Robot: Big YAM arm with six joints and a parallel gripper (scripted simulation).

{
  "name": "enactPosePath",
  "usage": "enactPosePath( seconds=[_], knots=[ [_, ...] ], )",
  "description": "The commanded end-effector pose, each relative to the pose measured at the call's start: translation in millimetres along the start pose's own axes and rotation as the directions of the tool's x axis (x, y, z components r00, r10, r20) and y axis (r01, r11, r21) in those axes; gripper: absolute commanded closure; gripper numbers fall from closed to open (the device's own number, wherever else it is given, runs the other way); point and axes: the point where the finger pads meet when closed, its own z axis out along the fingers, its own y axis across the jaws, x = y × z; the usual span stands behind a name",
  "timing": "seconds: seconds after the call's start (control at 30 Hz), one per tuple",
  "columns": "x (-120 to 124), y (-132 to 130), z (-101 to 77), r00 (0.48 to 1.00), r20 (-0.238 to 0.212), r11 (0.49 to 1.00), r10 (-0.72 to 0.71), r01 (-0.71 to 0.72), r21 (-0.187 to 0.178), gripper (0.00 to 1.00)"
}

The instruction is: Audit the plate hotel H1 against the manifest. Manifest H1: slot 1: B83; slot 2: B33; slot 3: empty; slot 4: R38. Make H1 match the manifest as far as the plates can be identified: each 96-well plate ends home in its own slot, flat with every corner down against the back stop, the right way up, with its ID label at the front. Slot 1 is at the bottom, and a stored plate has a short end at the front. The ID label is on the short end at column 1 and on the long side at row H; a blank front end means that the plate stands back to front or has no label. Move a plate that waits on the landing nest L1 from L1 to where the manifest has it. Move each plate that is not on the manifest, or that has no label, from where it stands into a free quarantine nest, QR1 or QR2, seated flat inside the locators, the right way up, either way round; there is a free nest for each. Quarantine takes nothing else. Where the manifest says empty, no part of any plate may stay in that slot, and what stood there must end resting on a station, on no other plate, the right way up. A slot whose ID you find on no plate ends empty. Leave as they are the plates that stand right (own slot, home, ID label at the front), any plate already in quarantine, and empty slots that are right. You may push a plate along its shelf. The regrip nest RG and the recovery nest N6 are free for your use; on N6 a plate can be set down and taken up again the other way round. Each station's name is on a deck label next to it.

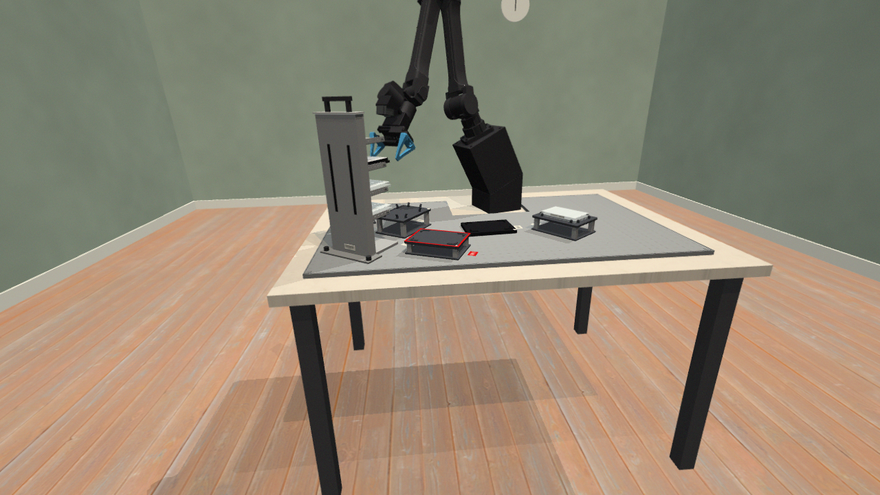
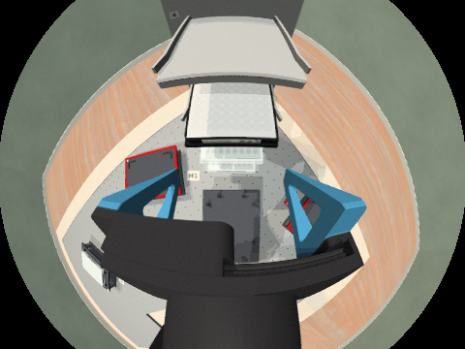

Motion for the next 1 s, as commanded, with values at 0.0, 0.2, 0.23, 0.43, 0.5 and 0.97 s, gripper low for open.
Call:
enactPosePath(
  seconds=[0.0, 0.2, 0.23, 0.43, 0.5, 0.97],
  knots=[
    [-28, -2, 7.9, 0.999, 0.047, 1.000, 0.007, -0.007, 0.002, 0.00],
    [-25, -1, 12.9, 1.000, 0.026, 1.000, 0.009, -0.009, 0.000, 0.00],
    [-24, 0, 13.6, 1.000, 0.022, 1.000, 0.009, -0.009, -0.003, 0.00],
    [-35, 0, 18.7, 1.000, 0.030, 1.000, 0.008, -0.007, -0.004, 0.00],
    [-26, -2, 19.2, 1.000, 0.012, 1.000, 0.011, -0.011, 0.002, 0.00],
    [-49, 0, 33.1, 0.999, 0.031, 1.000, 0.008, -0.008, -0.004, 0.00]
  ],
)
